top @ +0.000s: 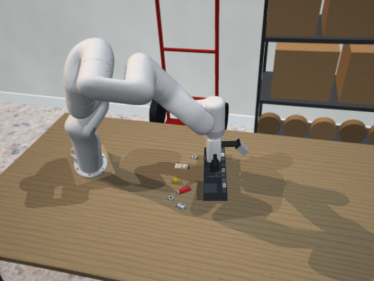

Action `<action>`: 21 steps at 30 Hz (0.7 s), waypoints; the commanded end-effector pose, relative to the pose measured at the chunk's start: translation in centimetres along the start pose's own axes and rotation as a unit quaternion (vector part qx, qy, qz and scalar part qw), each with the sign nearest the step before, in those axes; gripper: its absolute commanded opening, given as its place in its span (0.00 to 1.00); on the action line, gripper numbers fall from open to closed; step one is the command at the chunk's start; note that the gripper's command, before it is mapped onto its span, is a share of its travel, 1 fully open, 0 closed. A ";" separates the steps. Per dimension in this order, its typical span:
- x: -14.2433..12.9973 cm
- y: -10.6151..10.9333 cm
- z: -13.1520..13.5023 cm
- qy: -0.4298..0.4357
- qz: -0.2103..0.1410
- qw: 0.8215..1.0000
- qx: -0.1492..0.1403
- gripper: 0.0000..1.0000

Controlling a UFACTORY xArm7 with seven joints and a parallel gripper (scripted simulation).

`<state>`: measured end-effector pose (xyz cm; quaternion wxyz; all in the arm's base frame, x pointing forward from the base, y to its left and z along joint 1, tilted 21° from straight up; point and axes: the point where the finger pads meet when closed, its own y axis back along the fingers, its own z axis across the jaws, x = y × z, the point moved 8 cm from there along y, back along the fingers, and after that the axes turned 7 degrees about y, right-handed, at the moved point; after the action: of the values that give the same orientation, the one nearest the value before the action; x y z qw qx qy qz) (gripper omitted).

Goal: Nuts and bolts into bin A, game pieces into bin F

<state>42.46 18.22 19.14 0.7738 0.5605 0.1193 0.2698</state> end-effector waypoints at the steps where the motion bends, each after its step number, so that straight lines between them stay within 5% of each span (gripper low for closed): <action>1: 0.1 0.6 0.0 0.000 0.002 1.000 0.000 0.07; 21: 0.1 4.9 0.0 0.000 0.002 1.000 0.000 0.07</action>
<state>41.41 19.04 22.51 0.7740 0.5605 0.1196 0.2693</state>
